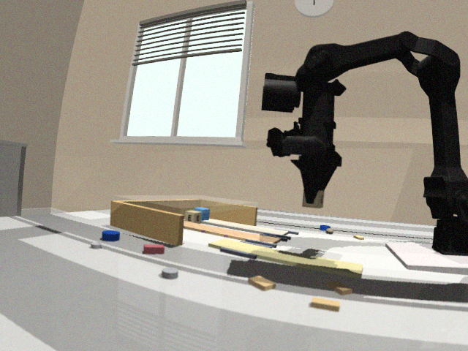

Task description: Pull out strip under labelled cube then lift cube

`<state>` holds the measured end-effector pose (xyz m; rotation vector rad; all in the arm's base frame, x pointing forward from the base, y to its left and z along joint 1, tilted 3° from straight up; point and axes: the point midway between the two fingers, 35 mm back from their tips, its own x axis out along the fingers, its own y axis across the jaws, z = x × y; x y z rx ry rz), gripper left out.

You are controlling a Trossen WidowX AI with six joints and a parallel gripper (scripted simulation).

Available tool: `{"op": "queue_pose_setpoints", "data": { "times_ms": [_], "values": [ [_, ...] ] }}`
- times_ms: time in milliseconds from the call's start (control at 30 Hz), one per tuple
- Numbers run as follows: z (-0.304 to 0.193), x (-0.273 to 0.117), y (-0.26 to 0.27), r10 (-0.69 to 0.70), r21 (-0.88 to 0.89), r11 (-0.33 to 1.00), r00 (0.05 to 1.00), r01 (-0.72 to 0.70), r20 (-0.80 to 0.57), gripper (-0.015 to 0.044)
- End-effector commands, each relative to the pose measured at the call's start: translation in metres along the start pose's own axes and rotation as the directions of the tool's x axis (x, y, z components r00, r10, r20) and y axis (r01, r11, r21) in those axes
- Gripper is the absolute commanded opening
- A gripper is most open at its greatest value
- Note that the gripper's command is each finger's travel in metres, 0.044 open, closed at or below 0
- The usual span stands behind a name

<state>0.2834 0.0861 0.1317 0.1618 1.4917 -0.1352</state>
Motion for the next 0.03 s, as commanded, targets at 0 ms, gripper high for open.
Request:
{"op": "queue_pose_setpoints", "data": {
  "times_ms": [0],
  "values": [
    [-0.0001,-0.0011,0.0009,0.006,-0.002,1.0,1.0,-0.006,-0.001,0.0]
  ]
}}
